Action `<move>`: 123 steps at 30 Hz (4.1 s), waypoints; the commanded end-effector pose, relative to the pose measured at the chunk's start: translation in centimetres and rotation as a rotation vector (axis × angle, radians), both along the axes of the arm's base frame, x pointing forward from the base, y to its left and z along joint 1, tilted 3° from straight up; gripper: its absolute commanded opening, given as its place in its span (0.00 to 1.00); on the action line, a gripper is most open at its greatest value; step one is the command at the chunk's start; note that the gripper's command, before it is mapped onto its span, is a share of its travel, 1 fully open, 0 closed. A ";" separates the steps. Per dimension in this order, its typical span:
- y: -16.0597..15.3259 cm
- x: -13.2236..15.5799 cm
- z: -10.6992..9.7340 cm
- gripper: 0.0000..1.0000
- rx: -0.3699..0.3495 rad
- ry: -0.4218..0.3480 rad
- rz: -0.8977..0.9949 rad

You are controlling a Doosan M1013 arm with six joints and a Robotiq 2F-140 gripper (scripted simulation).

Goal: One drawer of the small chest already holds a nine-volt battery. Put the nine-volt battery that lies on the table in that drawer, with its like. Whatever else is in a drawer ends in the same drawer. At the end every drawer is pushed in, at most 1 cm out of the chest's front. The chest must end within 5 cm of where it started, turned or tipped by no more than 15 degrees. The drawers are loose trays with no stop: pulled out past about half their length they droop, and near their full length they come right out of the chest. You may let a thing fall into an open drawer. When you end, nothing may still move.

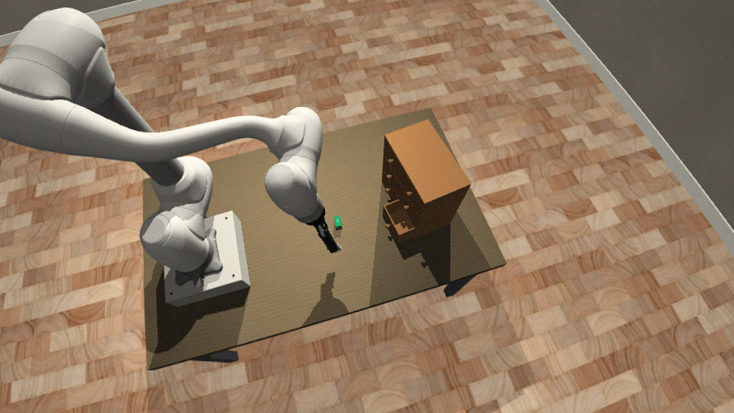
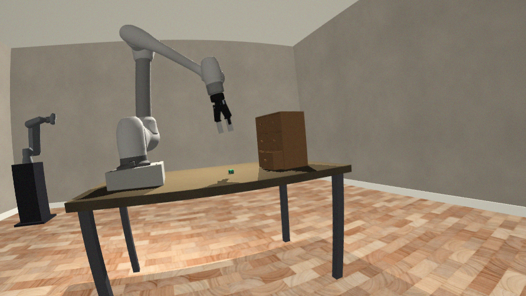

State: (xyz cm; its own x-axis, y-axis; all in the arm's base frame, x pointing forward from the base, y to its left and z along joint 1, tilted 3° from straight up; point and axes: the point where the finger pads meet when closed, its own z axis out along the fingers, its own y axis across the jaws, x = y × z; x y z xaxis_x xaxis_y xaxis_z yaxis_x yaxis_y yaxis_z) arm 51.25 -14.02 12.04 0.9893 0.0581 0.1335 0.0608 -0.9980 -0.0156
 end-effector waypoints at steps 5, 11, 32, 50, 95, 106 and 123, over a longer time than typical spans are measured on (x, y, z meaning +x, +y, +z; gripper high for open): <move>0.3 2.1 -2.3 1.00 0.022 -0.263 -0.001; 0.4 3.1 -3.5 1.00 0.030 -0.399 -0.003; 0.6 5.3 -5.9 1.00 0.049 -0.675 -0.008; 0.8 7.8 -8.6 1.00 0.074 -0.946 -0.014; 0.9 9.2 -10.8 0.00 0.069 -1.030 -0.015; 1.1 11.8 -15.1 0.00 0.069 -1.030 -0.015; 1.4 14.0 -18.7 0.00 0.069 -1.030 -0.015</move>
State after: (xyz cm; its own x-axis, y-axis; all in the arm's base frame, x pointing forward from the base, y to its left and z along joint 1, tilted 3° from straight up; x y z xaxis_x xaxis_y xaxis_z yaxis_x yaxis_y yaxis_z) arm 65.24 -12.68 -6.64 0.3936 0.0067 0.9193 0.0644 -0.9977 -0.0203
